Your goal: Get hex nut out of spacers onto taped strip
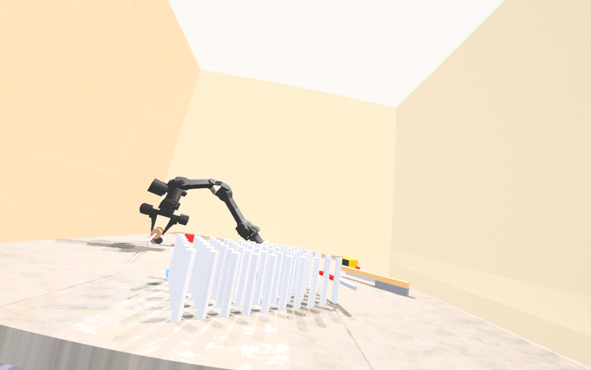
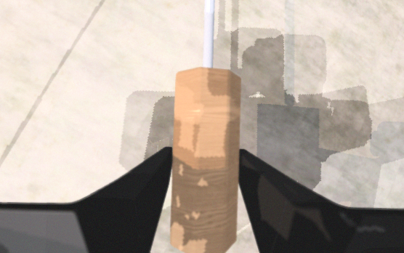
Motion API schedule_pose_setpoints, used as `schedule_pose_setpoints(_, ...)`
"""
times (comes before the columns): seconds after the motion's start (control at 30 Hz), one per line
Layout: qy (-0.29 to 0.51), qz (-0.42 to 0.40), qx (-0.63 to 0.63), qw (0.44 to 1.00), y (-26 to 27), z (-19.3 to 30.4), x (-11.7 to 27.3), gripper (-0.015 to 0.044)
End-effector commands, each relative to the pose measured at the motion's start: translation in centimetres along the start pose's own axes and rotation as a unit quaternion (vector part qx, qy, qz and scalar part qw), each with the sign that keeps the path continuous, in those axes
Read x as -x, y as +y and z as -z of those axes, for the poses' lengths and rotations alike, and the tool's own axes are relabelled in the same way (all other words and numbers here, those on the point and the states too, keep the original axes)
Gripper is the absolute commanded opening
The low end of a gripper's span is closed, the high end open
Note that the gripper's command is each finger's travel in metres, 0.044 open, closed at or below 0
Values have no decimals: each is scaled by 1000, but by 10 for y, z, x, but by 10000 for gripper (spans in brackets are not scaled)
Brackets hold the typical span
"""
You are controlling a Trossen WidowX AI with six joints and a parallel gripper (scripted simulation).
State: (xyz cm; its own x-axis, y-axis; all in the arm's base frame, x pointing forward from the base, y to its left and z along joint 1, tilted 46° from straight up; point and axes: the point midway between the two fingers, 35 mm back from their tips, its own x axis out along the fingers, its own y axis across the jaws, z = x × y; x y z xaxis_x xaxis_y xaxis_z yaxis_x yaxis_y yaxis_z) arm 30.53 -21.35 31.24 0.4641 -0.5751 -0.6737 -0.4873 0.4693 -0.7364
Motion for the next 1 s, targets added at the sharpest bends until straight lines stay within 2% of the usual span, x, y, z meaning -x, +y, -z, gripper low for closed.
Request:
schedule_pose_setpoints(0.0, -4, 0, 2, 1000, 1, 0, -2, 0)
schedule_pose_setpoints(0.97, -3, 3, 3, 1000, 7, 11, -18, 0)
